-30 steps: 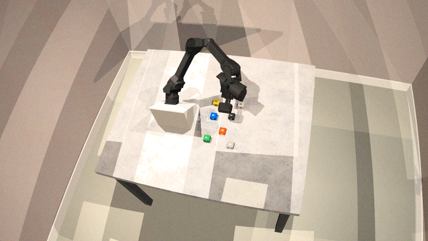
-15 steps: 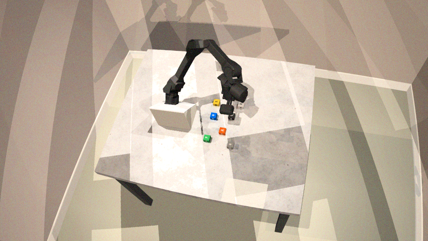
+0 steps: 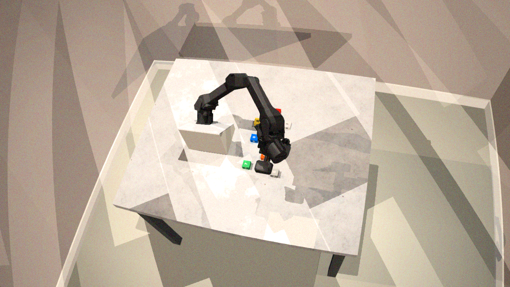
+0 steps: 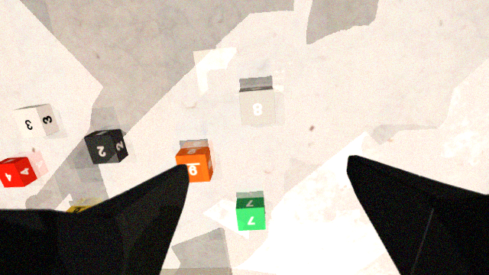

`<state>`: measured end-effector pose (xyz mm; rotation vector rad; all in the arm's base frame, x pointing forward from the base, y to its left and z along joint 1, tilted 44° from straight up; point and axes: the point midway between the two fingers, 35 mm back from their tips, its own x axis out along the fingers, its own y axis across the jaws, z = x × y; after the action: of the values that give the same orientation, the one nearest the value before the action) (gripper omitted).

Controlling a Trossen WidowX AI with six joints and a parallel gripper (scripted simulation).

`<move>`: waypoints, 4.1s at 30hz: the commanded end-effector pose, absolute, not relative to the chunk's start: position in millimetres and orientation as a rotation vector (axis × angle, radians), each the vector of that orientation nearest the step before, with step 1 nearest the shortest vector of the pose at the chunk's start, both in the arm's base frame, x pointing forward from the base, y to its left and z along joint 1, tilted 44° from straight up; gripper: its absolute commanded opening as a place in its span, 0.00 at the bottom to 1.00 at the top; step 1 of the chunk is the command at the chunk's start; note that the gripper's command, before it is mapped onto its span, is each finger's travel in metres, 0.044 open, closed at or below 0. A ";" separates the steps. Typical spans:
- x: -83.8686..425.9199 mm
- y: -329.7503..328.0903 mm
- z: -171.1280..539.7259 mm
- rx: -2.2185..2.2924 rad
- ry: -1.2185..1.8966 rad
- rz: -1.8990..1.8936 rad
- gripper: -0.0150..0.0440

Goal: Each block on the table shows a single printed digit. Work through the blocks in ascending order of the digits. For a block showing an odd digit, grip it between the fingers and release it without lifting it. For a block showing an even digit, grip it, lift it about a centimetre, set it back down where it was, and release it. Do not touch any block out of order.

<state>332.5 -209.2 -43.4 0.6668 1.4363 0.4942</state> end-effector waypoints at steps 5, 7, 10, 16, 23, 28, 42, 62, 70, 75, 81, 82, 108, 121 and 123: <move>336.4 -209.1 -42.9 0.642 1.436 0.504 0.93; 336.4 -209.1 -42.9 0.642 1.436 0.504 0.93; 336.4 -209.1 -42.9 0.642 1.436 0.504 0.93; 334.1 -205.3 -37.0 0.642 1.436 0.504 0.93; 301.6 -160.1 15.2 0.647 1.439 0.506 0.93; 268.4 -121.2 42.6 0.650 1.441 0.508 0.93; 240.0 -45.5 15.0 0.653 1.441 0.508 0.93; 241.4 -14.8 -15.7 0.655 1.440 0.512 0.93; 241.9 -5.9 -24.6 0.656 1.440 0.513 0.93; 242.0 -3.1 -27.2 0.657 1.440 0.514 0.89; 242.0 -3.1 -27.2 0.657 1.440 0.514 0.62; 242.0 -3.1 -27.2 0.657 1.440 0.514 0.58; 242.0 -3.1 -27.2 0.657 1.440 0.514 0.46; 242.0 -3.1 -27.2 0.657 1.440 0.514 0.46; 242.0 -3.1 -27.2 0.657 1.440 0.514 0.46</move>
<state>241.8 -3.9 -27.3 0.6496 1.4409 0.5128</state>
